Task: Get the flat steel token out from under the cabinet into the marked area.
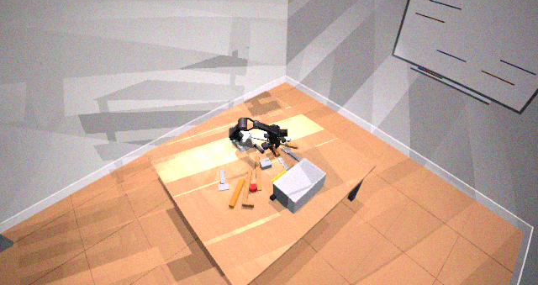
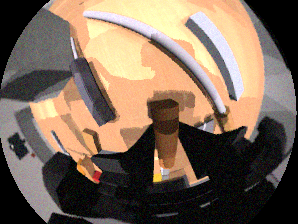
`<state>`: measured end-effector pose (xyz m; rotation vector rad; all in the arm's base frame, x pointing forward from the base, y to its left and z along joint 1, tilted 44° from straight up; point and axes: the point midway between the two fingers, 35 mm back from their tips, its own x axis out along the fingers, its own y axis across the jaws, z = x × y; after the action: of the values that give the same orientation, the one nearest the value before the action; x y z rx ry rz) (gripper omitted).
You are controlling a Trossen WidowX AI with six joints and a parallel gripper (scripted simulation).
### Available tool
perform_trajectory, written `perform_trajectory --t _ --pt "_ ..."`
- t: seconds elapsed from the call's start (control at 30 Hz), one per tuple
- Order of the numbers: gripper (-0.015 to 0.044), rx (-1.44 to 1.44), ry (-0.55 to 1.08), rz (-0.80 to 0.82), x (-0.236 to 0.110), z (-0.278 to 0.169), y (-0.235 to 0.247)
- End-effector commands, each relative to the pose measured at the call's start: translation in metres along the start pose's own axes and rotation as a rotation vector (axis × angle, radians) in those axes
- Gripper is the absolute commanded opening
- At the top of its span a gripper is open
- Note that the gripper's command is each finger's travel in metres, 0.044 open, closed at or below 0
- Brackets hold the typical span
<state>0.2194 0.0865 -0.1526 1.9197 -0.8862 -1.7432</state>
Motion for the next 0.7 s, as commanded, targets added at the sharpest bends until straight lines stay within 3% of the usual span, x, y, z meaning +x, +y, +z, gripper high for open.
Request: perform_trajectory --t 0.0,0.67 --pt "0.0 -0.001 0.0 -0.001 0.0 -0.006 -0.001" --pt "0.0 -0.006 -0.002 0.005 0.0 -0.04 0.0"
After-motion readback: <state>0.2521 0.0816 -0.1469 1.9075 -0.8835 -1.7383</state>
